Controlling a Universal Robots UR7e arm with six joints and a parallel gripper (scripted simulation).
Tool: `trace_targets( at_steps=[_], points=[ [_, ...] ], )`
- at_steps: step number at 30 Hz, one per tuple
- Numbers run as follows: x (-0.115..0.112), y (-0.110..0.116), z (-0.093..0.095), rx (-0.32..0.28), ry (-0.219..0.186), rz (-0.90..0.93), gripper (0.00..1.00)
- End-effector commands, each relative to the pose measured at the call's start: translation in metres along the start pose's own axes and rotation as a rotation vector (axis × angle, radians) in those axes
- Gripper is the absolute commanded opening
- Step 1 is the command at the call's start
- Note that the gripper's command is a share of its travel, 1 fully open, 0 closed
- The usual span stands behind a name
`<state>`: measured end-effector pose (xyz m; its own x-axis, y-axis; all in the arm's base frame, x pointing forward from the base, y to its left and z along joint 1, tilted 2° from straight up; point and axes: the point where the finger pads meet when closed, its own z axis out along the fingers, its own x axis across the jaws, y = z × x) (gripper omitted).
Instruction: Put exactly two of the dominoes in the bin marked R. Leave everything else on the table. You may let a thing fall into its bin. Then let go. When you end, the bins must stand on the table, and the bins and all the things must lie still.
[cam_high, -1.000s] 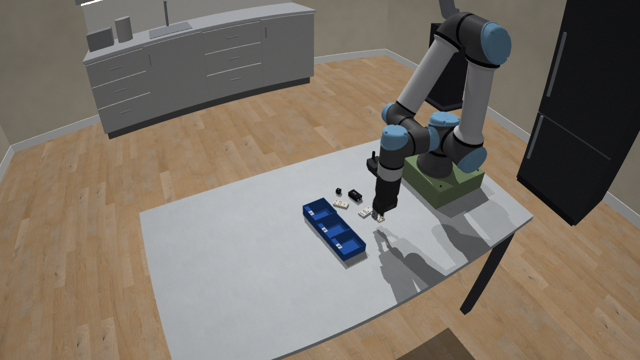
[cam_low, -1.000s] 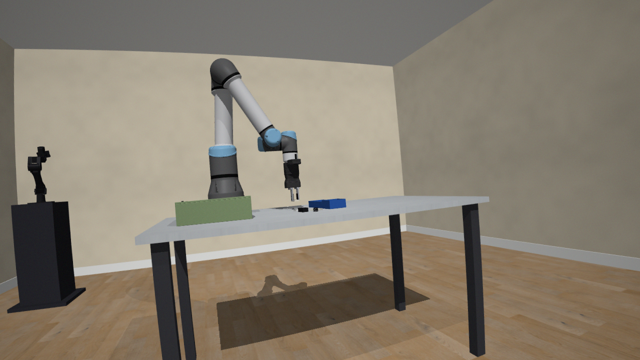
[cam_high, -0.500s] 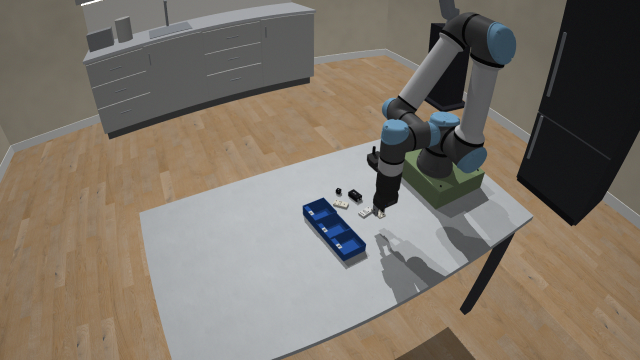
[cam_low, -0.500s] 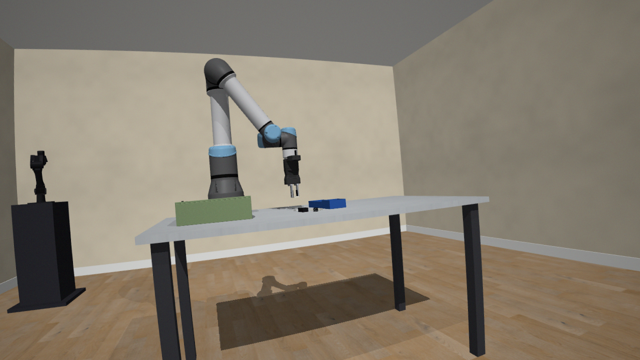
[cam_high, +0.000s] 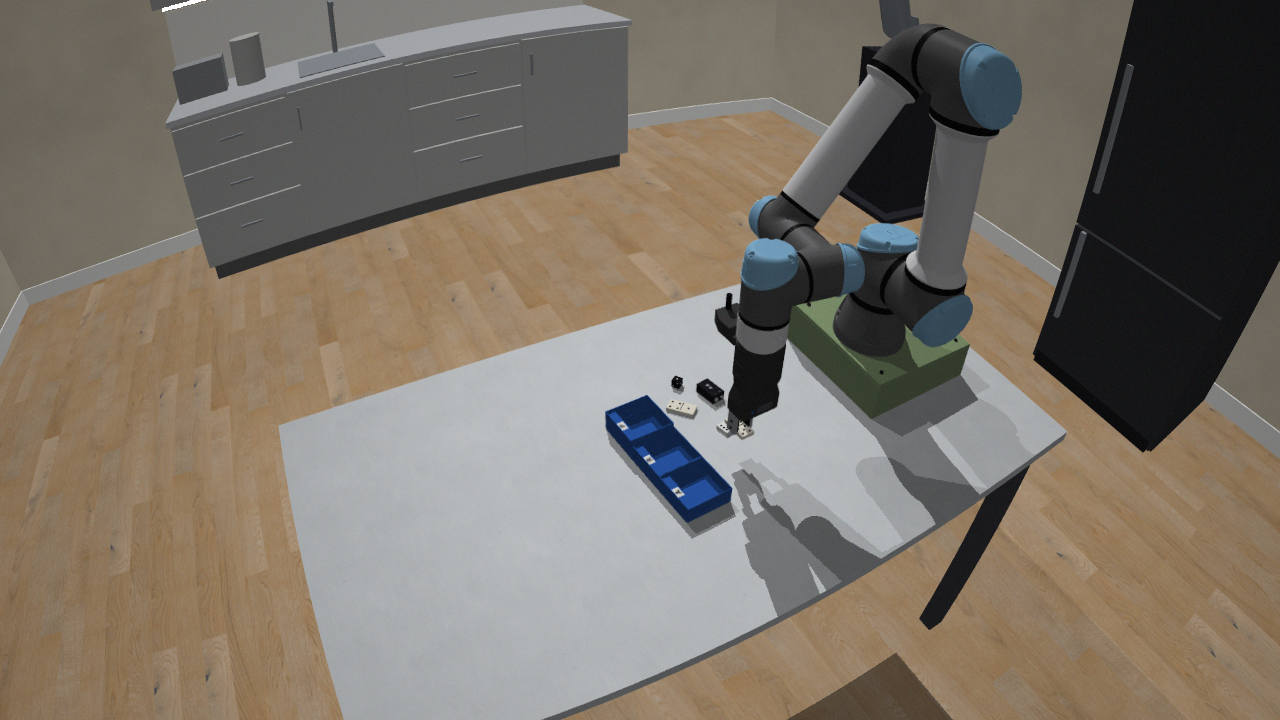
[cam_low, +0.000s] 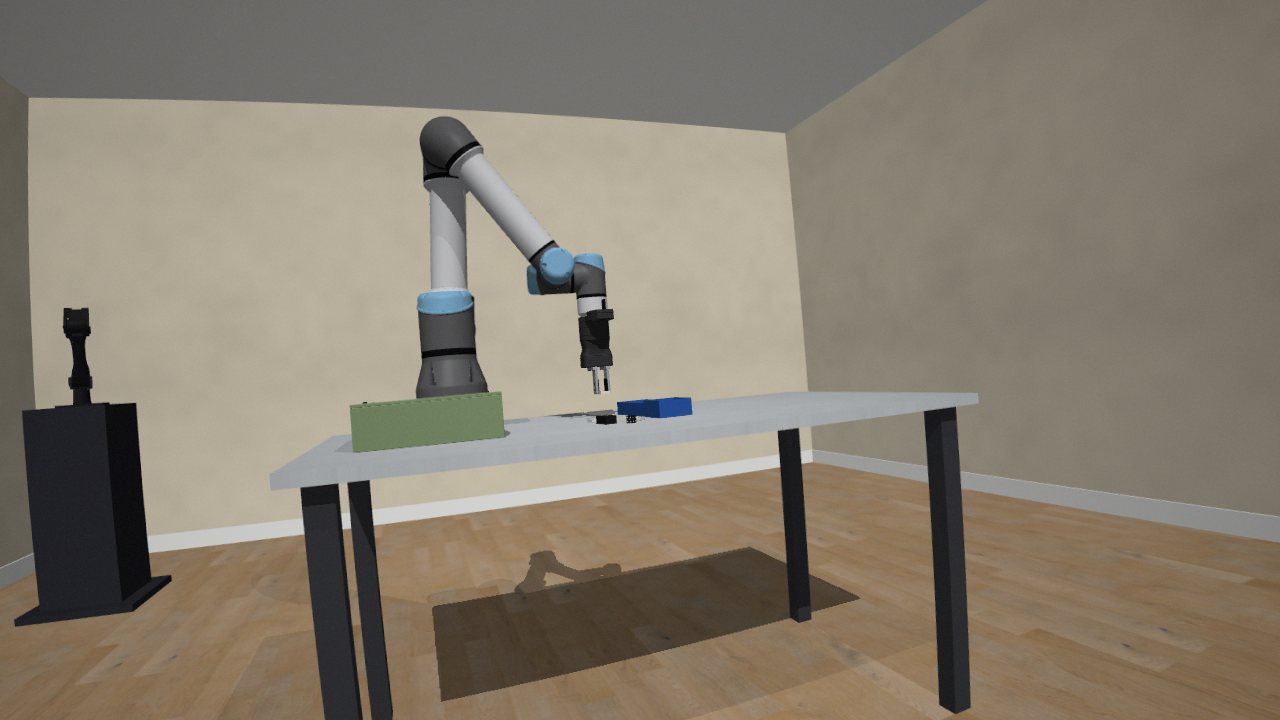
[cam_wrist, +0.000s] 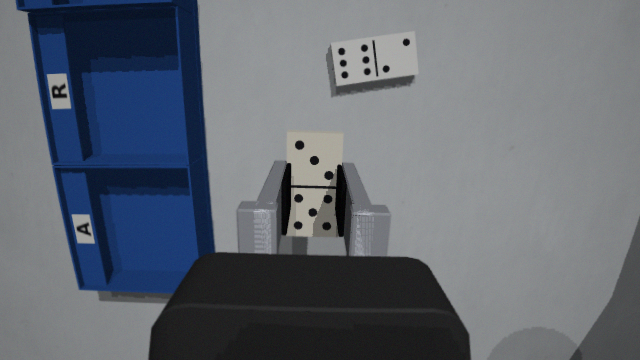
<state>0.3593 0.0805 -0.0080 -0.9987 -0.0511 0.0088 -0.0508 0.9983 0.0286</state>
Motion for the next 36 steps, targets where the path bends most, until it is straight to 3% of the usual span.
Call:
trace_targets(
  at_steps=[1,6,20,36],
  points=[
    [-0.028,-0.011,0.001,0.000,-0.001,0.000,0.49],
    [-0.031,-0.012,0.001,0.000,-0.001,0.000,0.49],
    [-0.108,-0.042,0.001,0.000,-0.001,-0.027,0.49],
    [-0.108,-0.042,0.001,0.000,-0.001,-0.027,0.49]
  ],
)
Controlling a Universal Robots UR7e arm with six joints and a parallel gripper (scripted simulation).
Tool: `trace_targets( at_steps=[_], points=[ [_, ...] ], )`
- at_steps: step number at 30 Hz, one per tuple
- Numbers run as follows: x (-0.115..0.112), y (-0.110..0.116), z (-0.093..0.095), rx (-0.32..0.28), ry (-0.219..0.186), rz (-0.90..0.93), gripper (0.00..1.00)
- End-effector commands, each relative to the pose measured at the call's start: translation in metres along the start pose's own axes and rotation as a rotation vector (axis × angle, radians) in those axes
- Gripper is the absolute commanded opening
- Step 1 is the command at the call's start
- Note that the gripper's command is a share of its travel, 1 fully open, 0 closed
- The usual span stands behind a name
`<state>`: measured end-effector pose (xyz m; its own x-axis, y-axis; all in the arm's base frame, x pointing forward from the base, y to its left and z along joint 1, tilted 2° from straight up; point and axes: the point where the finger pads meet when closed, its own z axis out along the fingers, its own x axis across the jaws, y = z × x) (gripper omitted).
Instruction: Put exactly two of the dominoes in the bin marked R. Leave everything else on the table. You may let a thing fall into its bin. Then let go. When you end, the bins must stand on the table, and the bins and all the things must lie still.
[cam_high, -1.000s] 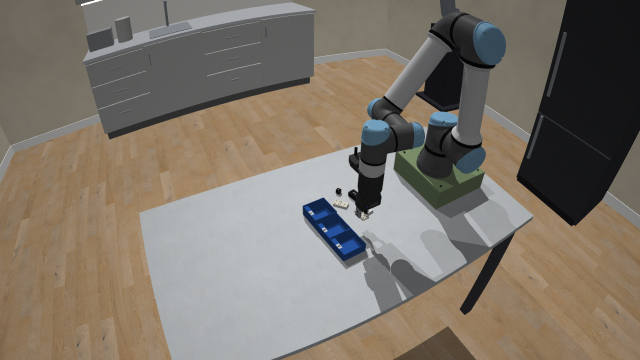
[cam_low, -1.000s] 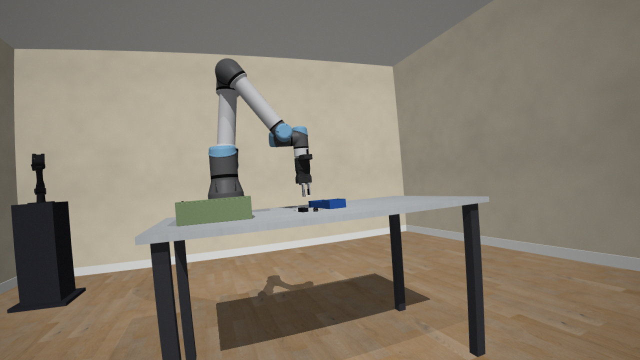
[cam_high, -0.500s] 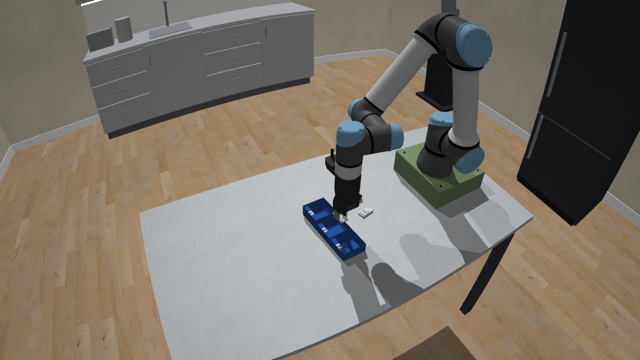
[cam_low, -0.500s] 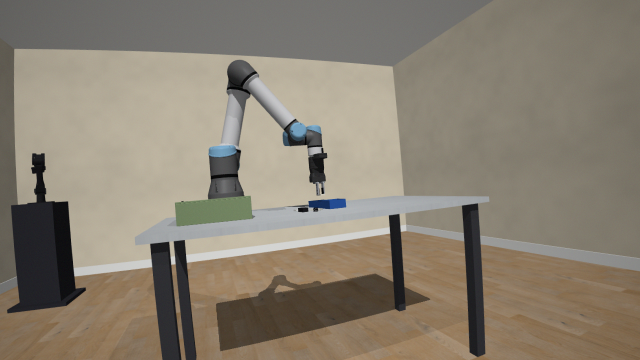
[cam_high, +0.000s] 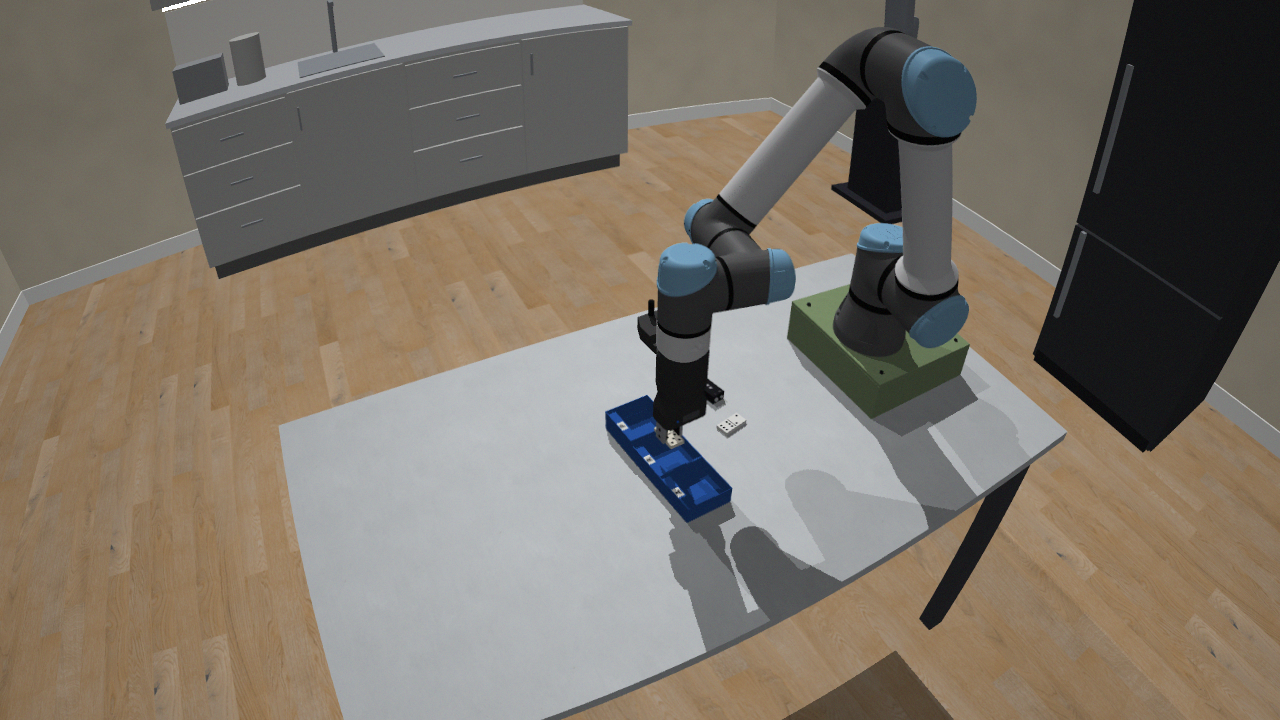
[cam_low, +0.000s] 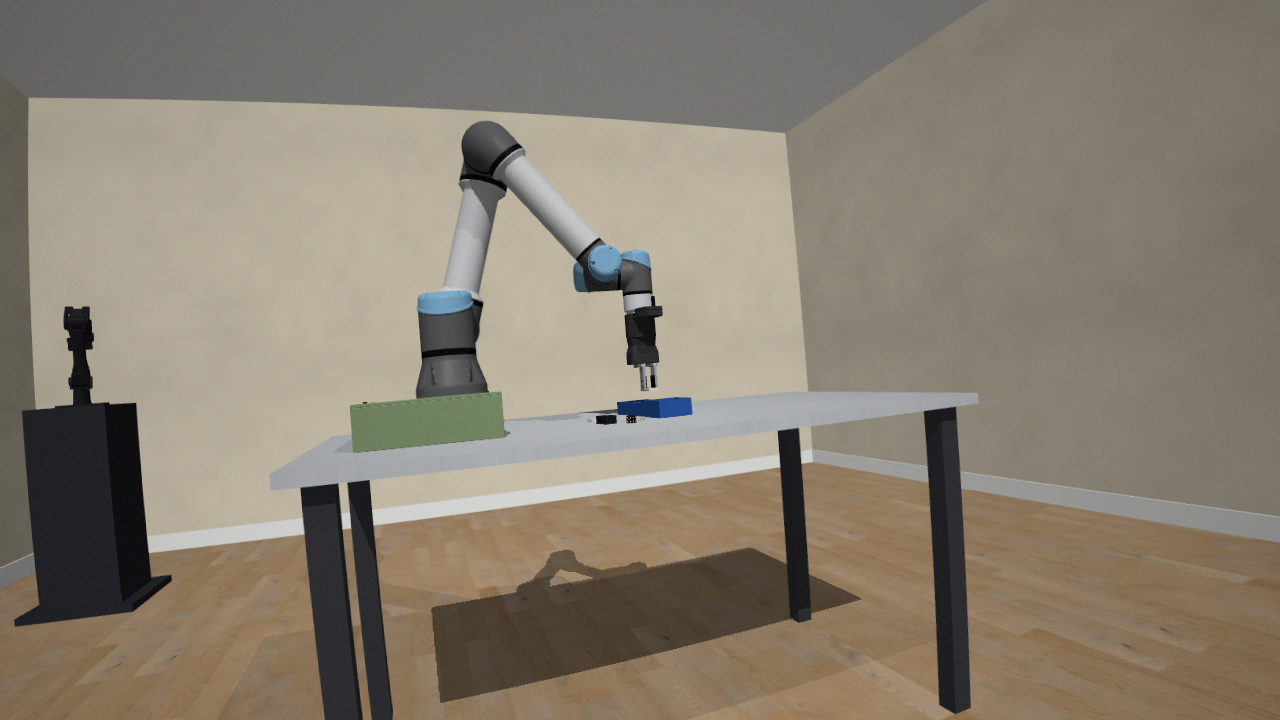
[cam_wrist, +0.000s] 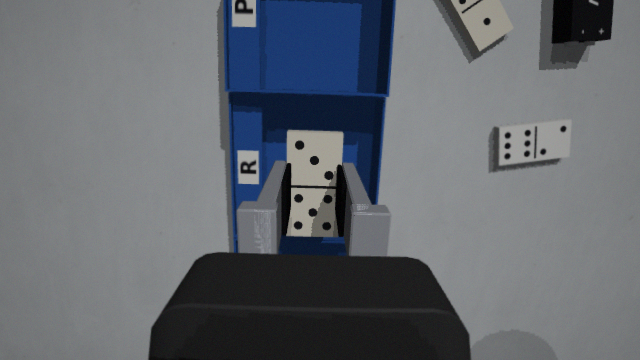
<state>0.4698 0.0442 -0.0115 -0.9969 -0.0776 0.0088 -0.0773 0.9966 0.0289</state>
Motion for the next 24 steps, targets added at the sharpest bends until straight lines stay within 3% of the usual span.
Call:
trace_targets(
  at_steps=[1,24],
  points=[
    [0.001,0.001,-0.001,0.000,-0.002,0.000,0.49],
    [0.001,0.001,0.037,0.000,-0.002,0.000,0.49]
  ],
)
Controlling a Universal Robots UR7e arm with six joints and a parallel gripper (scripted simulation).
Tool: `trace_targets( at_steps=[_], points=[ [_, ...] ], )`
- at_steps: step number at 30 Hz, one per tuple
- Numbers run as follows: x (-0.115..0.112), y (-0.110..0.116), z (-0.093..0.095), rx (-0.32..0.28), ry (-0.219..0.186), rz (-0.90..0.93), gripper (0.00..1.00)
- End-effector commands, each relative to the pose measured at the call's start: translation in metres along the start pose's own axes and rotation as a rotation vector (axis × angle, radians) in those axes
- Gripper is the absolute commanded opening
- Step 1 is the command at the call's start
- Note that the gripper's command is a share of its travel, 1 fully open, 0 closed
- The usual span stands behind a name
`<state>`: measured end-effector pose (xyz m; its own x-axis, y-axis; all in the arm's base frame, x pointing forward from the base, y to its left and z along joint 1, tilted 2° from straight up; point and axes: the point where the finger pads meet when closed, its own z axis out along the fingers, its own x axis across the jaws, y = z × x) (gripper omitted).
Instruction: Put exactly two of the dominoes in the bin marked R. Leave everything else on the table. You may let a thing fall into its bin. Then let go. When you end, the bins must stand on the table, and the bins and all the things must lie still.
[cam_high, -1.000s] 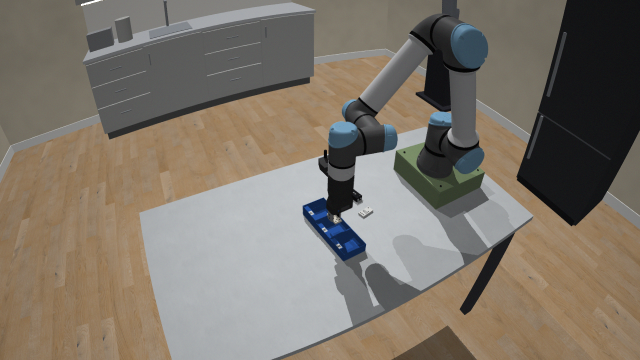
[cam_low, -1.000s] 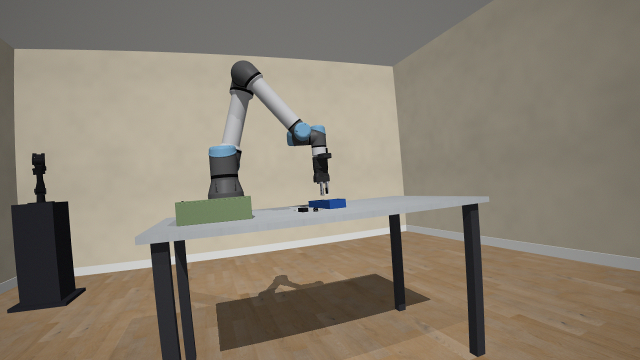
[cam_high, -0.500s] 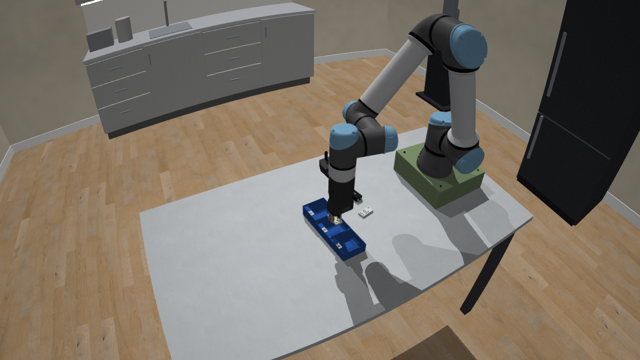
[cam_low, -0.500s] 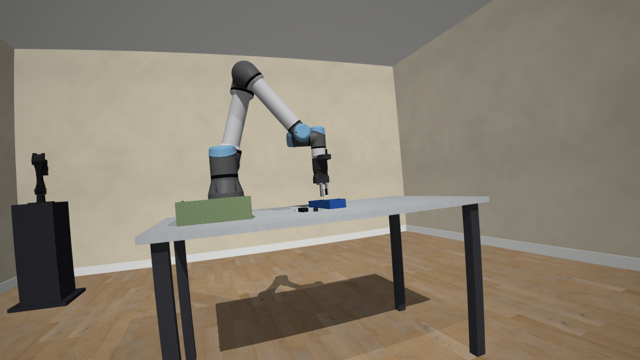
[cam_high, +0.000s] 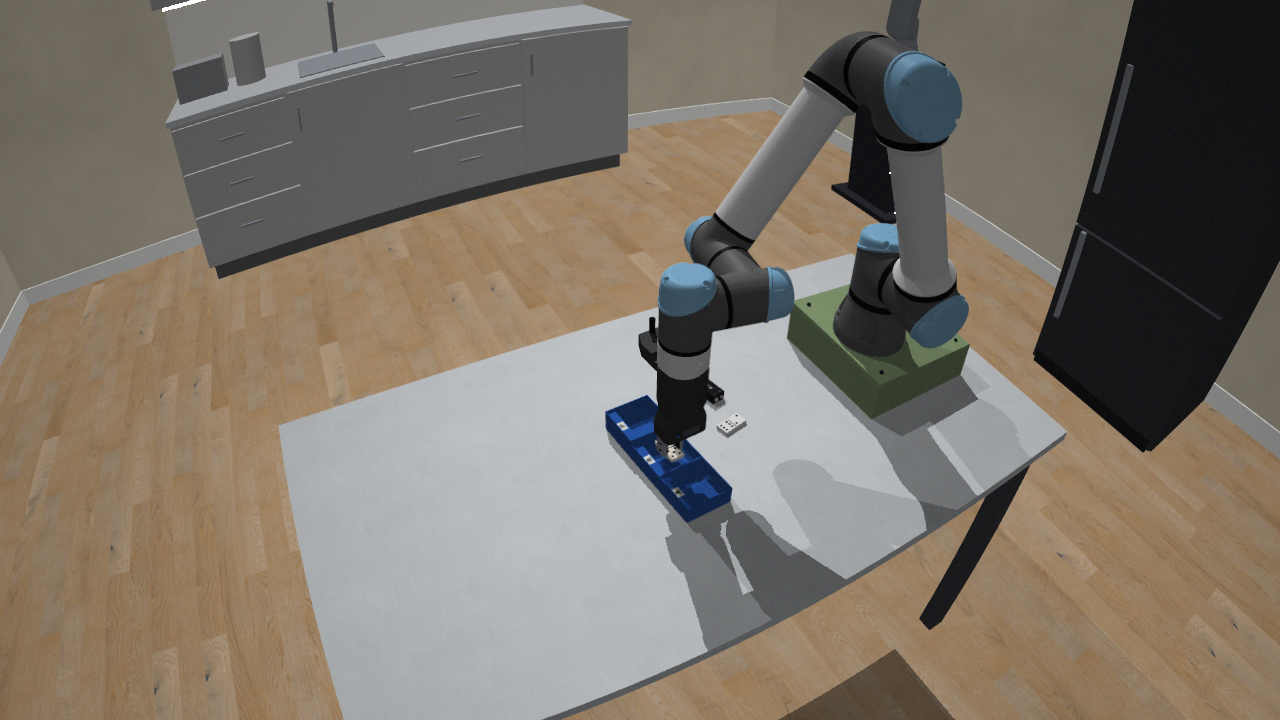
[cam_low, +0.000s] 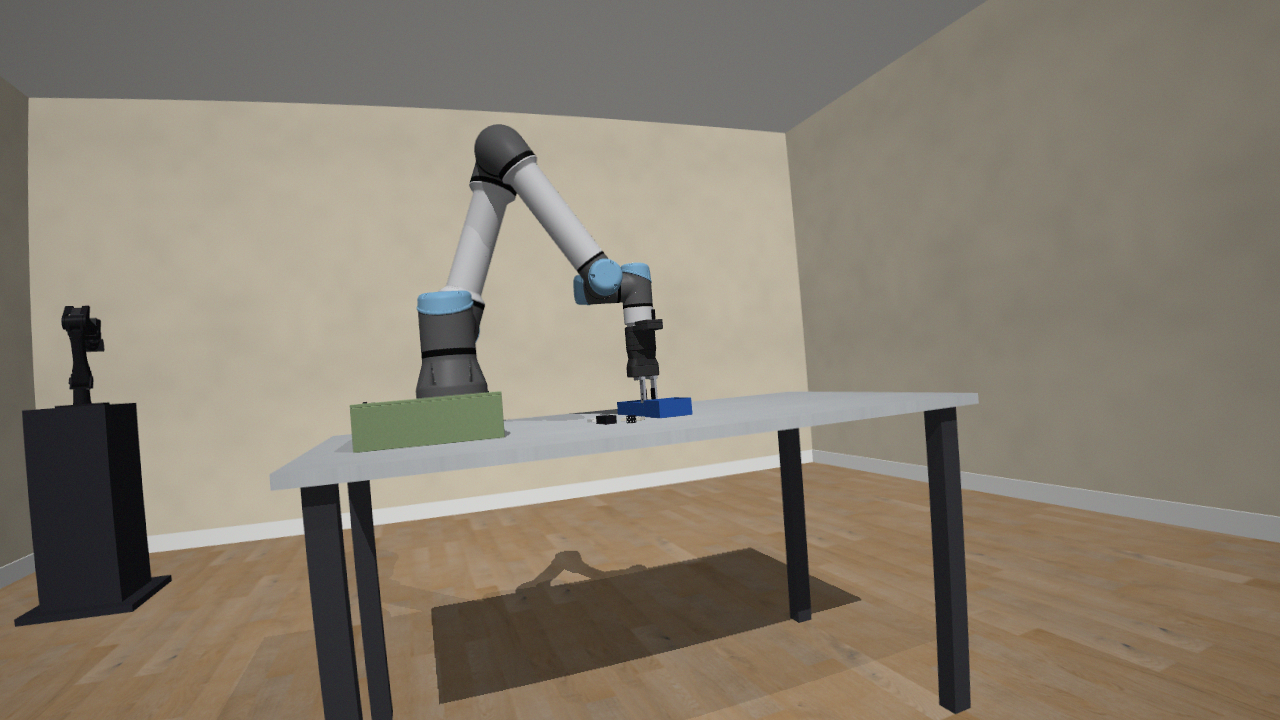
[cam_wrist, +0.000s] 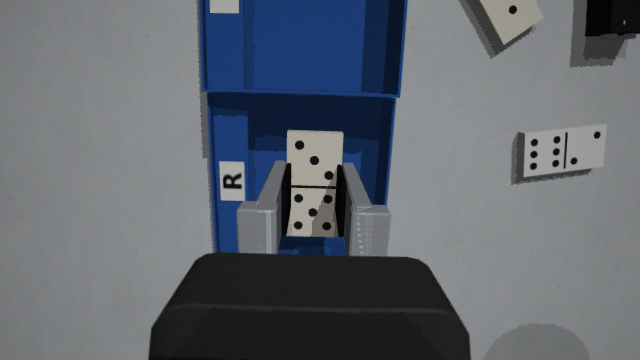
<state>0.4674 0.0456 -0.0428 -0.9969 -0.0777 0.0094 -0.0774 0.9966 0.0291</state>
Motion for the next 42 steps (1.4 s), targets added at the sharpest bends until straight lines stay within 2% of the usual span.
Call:
trace_targets(
  at_steps=[1,19,20,37,42],
  points=[
    [-0.0008,-0.0001,0.0081,0.000,-0.002,0.000,0.49],
    [0.0007,0.0003,0.0125,0.000,-0.002,0.000,0.49],
    [0.0007,0.0003,0.0125,0.000,-0.002,0.000,0.65],
    [0.0006,0.0003,0.0125,0.000,-0.002,0.000,0.65],
    [0.0007,0.0003,0.0058,0.000,-0.002,0.000,0.65]
  ],
)
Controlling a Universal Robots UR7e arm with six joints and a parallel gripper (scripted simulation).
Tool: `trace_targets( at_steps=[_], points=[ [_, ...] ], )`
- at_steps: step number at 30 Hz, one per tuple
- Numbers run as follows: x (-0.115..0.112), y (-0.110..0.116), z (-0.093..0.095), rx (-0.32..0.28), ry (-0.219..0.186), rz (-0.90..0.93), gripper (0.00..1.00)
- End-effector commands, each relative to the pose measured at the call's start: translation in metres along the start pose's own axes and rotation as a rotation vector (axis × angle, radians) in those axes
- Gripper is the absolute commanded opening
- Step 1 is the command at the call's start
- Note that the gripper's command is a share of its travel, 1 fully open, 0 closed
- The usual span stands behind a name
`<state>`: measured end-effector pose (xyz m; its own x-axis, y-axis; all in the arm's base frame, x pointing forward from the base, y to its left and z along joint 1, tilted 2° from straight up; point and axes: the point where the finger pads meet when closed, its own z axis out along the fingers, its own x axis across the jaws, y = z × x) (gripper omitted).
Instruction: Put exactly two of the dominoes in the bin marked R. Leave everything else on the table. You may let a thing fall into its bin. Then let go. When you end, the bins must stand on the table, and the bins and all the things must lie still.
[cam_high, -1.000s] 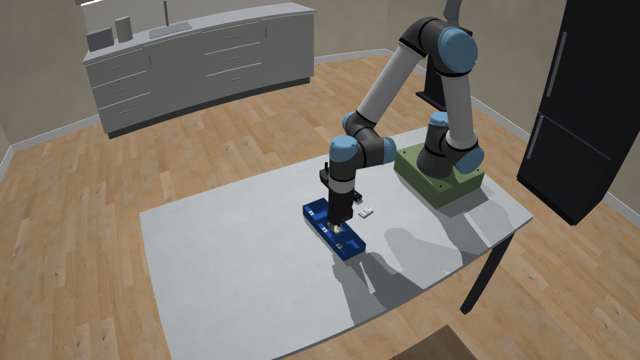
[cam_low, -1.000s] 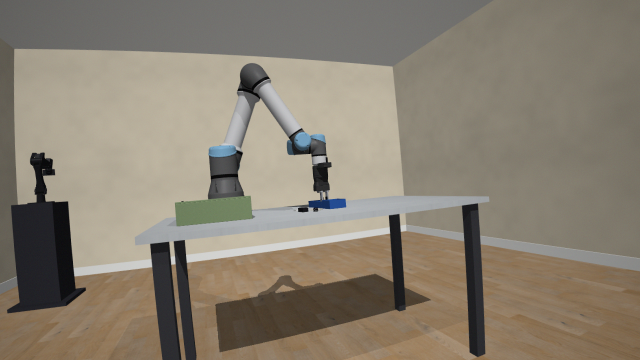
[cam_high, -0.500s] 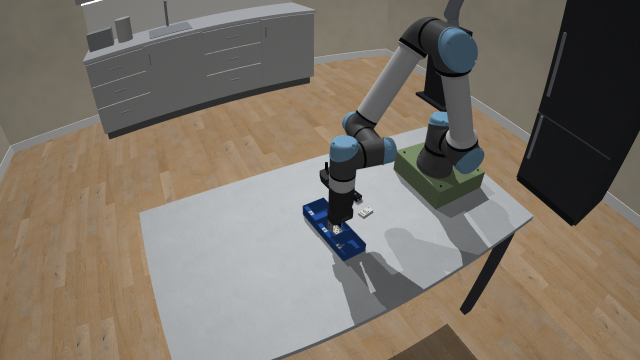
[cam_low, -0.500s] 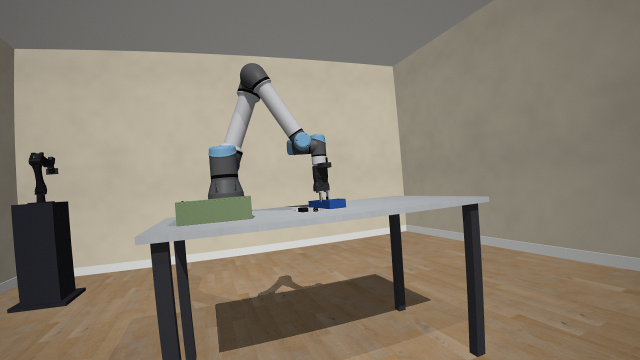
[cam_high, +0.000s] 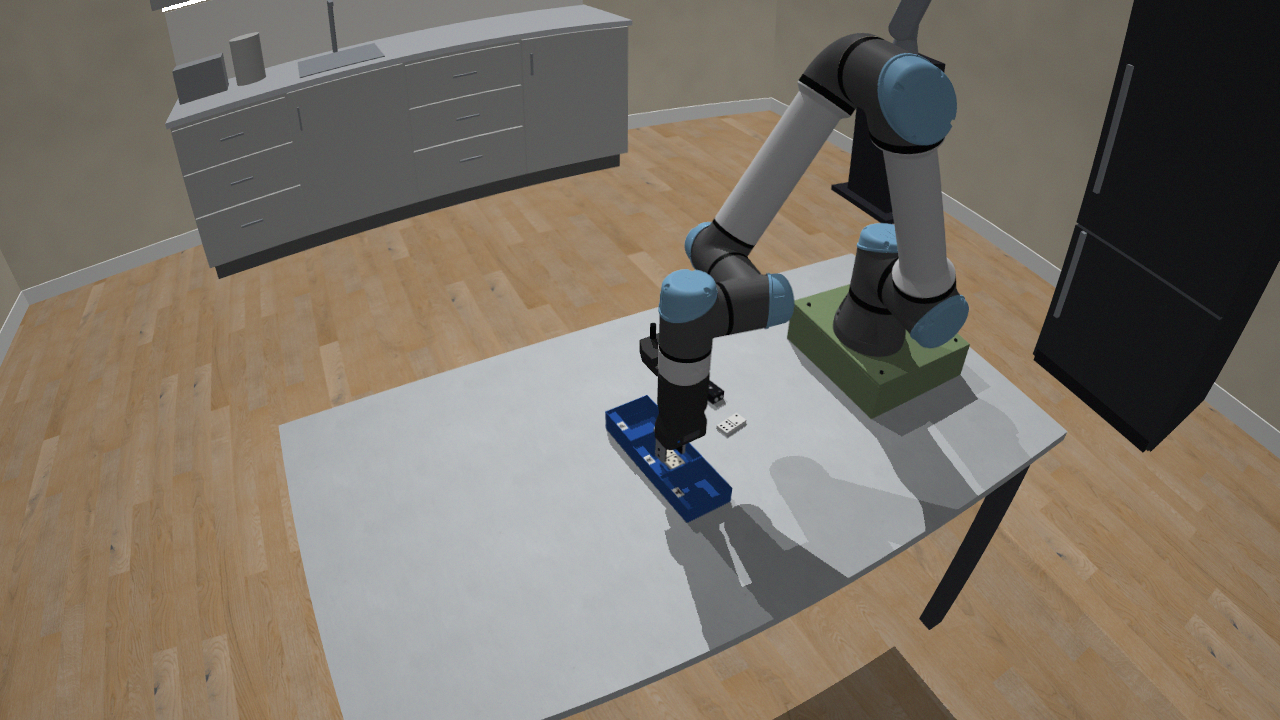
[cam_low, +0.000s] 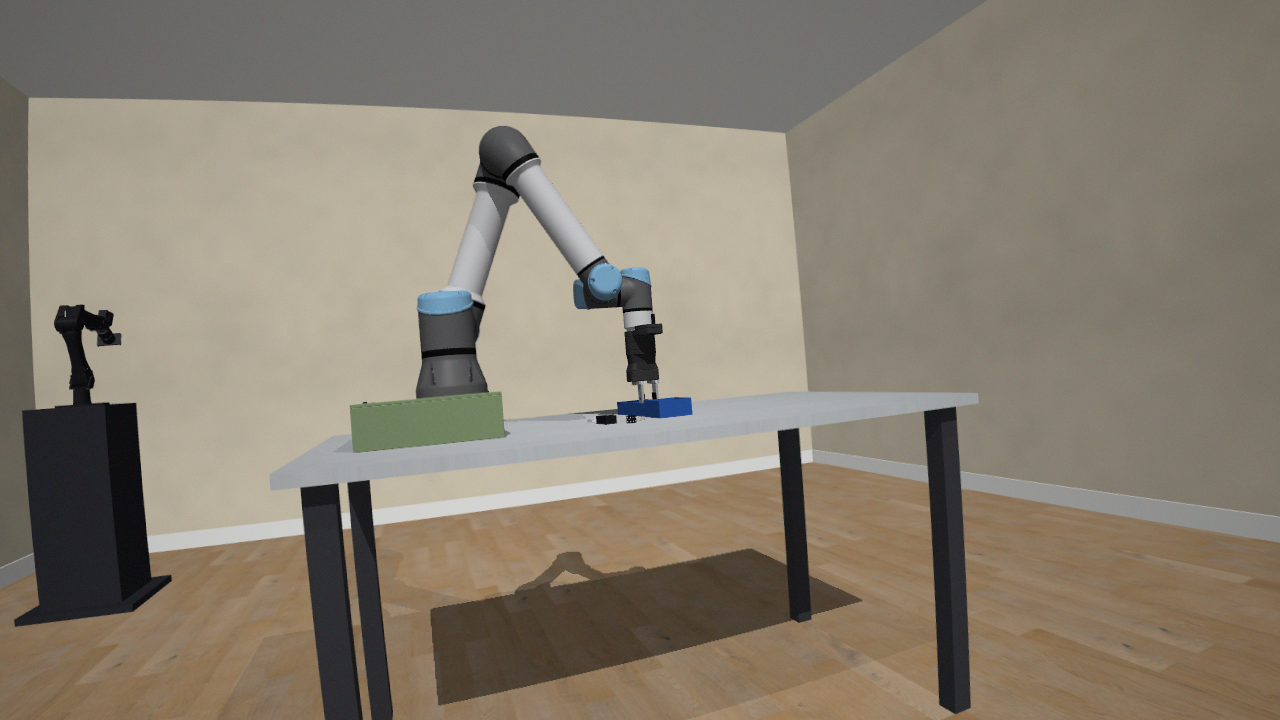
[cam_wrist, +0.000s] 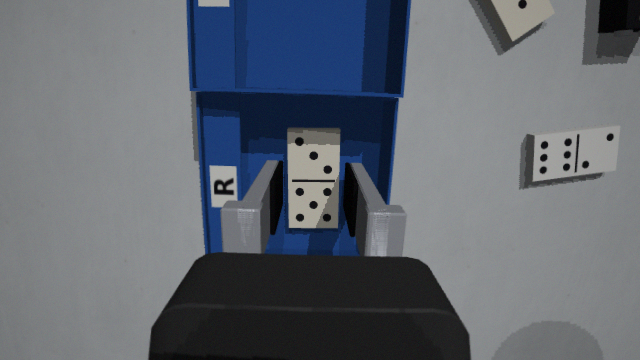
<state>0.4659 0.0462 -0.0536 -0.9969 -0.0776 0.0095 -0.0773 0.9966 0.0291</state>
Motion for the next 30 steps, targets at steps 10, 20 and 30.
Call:
trace_targets(
  at_steps=[10,20,30],
  points=[
    [-0.001,0.000,-0.016,0.000,-0.002,0.000,0.65],
    [-0.001,0.000,-0.028,0.000,-0.002,0.000,0.65],
    [-0.001,0.000,-0.043,0.000,-0.002,0.000,0.65]
  ],
)
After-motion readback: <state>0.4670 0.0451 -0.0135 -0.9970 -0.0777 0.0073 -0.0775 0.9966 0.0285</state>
